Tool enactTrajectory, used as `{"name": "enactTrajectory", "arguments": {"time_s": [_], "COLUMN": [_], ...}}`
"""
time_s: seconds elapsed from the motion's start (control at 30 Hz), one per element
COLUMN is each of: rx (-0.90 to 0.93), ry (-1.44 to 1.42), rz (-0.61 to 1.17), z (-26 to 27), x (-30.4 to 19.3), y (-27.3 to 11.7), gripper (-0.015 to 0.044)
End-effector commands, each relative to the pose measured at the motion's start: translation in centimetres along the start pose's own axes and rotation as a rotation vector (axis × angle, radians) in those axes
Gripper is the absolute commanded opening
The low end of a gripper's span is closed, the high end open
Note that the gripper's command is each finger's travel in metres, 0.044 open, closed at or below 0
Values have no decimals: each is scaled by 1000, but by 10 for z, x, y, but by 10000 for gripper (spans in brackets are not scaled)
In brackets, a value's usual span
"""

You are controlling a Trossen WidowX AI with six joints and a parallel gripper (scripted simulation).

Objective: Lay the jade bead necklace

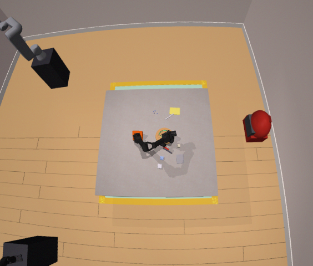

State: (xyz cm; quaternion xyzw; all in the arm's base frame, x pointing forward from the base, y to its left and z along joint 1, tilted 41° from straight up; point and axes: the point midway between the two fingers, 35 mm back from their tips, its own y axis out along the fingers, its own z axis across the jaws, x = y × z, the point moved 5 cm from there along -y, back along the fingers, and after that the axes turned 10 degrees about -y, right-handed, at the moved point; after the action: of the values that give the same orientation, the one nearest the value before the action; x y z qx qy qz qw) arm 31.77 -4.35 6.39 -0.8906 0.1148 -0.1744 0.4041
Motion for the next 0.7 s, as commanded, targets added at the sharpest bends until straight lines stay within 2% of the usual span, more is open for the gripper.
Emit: {"name": "enactTrajectory", "arguments": {"time_s": [0.0, 0.53, 0.57, 0.67], "rx": [-5, -4, -4, -5], "ry": [-8, -7, -7, -8], "rz": [1, 1, 4, 1], "z": [0, 0, -1, -1], "x": [-1, -1, -1, -1], "y": [4, -3, 0, -4], "gripper": [0, 420, 440, 440]}}
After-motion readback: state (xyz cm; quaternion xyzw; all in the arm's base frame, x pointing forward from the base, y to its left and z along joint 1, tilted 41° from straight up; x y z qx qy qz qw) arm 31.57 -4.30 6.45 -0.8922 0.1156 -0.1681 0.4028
